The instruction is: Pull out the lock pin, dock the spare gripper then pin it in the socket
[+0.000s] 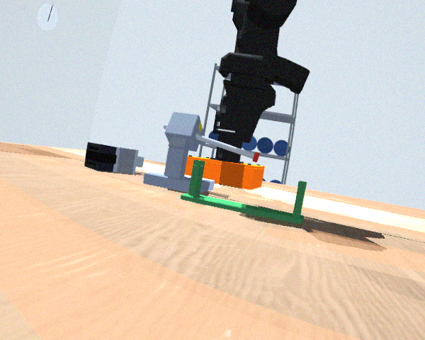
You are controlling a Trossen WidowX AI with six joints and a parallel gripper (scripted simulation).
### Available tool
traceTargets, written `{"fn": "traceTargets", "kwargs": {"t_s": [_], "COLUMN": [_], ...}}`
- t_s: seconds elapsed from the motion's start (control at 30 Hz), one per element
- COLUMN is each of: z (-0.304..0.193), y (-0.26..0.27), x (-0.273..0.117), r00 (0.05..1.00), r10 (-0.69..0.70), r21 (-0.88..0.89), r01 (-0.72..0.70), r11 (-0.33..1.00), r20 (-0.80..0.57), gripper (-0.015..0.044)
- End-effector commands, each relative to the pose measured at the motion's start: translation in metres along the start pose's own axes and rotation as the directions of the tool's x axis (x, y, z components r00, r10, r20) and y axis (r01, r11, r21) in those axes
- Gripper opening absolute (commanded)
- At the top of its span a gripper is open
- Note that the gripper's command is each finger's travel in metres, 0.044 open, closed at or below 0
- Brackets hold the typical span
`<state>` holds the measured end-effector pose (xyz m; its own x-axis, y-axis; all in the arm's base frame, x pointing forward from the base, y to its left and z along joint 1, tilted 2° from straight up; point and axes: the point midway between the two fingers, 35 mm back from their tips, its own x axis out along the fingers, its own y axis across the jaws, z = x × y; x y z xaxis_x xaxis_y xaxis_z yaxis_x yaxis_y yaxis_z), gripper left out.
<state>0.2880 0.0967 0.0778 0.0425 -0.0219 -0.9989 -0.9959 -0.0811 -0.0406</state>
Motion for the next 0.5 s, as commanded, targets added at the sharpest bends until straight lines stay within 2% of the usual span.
{"fn": "traceTargets", "kwargs": {"t_s": [0.0,0.47], "z": [0.001,0.000], "y": [0.000,0.001], "x": [0.007,0.030], "r00": [1.000,1.000], "r10": [0.002,0.002], "r21": [0.002,0.002], "r01": [-0.002,-0.002], "r11": [1.000,1.000], "r20": [0.004,0.004], "gripper": [0.0300,0.0300]}}
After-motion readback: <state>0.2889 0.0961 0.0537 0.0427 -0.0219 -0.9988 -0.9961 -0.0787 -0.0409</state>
